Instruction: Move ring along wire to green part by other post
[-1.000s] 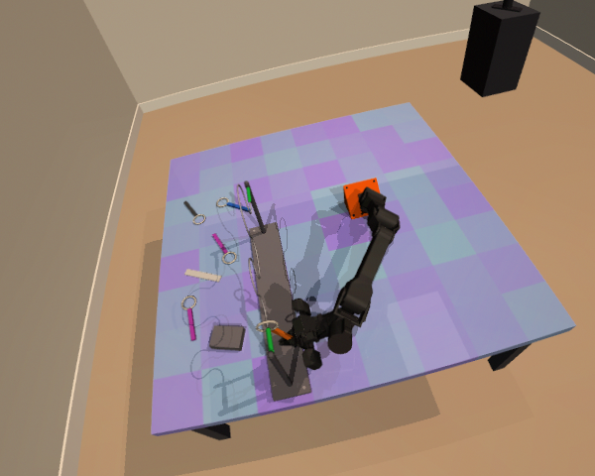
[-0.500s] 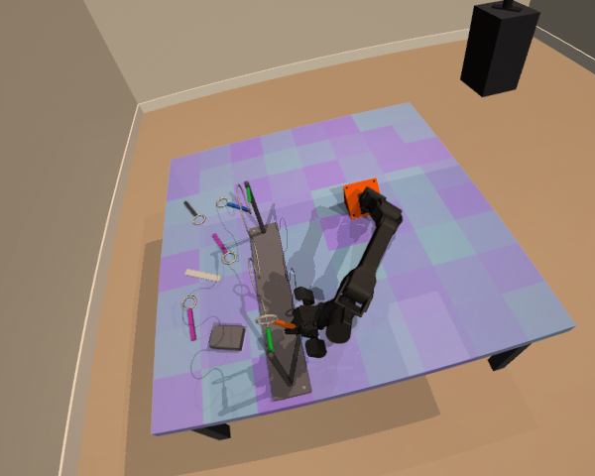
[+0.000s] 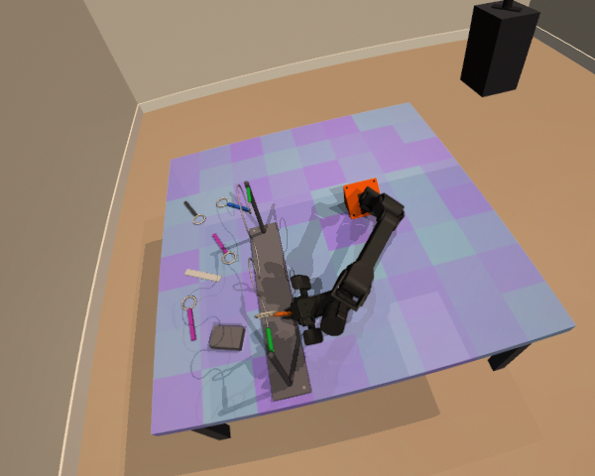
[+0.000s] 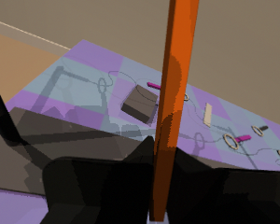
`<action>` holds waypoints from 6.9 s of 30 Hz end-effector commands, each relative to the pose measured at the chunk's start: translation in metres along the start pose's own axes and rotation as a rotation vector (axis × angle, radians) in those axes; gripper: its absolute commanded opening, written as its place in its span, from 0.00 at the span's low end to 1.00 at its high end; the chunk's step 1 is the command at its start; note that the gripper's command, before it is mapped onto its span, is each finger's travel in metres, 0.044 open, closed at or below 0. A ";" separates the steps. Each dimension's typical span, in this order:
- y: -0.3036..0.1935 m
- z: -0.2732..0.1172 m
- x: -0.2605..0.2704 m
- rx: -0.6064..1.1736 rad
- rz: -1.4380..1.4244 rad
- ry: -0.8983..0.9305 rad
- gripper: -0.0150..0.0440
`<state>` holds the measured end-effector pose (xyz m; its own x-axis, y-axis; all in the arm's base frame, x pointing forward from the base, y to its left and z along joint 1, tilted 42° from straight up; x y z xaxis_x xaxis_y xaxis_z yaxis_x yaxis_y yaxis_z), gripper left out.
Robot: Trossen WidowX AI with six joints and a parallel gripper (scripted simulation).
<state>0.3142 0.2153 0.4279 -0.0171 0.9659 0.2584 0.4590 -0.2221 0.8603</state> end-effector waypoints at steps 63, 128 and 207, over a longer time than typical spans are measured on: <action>0.070 -0.051 -0.126 0.115 -1.308 -0.731 0.00; 0.073 -0.052 -0.112 0.045 -0.490 -0.259 0.00; 0.090 -0.057 -0.072 -0.125 1.049 0.618 0.00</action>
<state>0.3078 0.1180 0.5093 -0.1176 0.1577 0.9805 0.4141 -0.8896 0.1927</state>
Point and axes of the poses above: the point midway between the two fingers, 35 mm back from their tips, its own z axis out along the fingers, its own x axis across the jaws, y = z × x, the point moved 7 cm from there along -z, back along the fingers, and after that the axes turned 10 degrees about -z, right-handed, at the moved point
